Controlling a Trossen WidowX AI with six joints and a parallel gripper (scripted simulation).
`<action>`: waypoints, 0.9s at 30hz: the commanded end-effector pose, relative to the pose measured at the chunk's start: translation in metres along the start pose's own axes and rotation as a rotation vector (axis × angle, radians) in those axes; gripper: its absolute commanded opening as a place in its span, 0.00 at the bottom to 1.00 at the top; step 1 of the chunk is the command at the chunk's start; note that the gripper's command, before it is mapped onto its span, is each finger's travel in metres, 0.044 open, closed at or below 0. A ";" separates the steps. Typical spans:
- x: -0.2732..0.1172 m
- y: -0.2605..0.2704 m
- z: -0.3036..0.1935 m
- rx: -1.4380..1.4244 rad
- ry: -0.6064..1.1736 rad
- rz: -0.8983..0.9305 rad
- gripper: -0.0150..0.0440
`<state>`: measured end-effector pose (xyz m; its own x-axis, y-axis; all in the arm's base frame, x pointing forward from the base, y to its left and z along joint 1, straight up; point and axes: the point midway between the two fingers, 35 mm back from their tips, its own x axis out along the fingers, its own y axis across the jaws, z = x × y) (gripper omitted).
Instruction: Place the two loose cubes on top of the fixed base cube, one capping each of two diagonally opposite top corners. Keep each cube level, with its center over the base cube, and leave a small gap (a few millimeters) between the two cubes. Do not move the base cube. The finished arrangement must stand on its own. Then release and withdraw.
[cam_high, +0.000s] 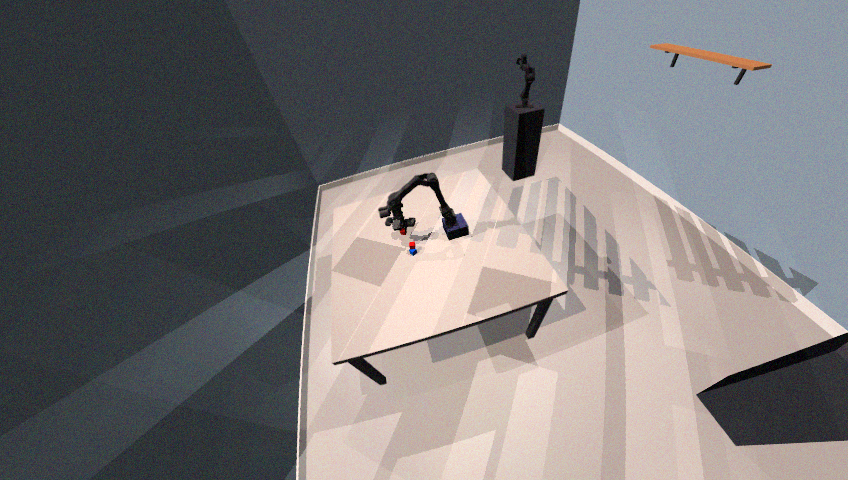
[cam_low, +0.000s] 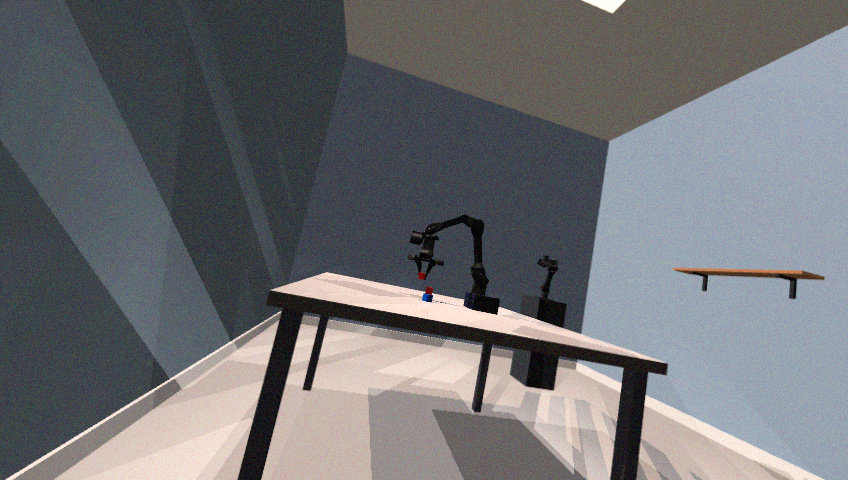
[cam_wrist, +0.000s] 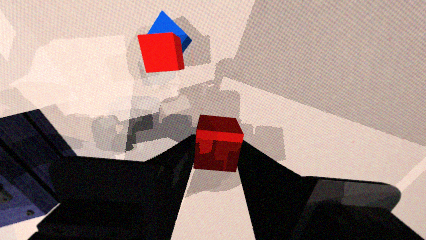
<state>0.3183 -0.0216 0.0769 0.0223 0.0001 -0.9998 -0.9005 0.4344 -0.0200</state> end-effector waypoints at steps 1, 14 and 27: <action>-0.012 0.000 0.000 -0.004 -0.004 -0.012 0.43; -0.009 0.015 0.030 -0.058 -0.007 -0.010 0.43; -0.005 0.039 0.066 -0.125 -0.010 -0.009 0.43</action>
<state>0.3138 0.0431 0.0823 0.0301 0.0070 -0.9995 -0.9425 0.3332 -0.0260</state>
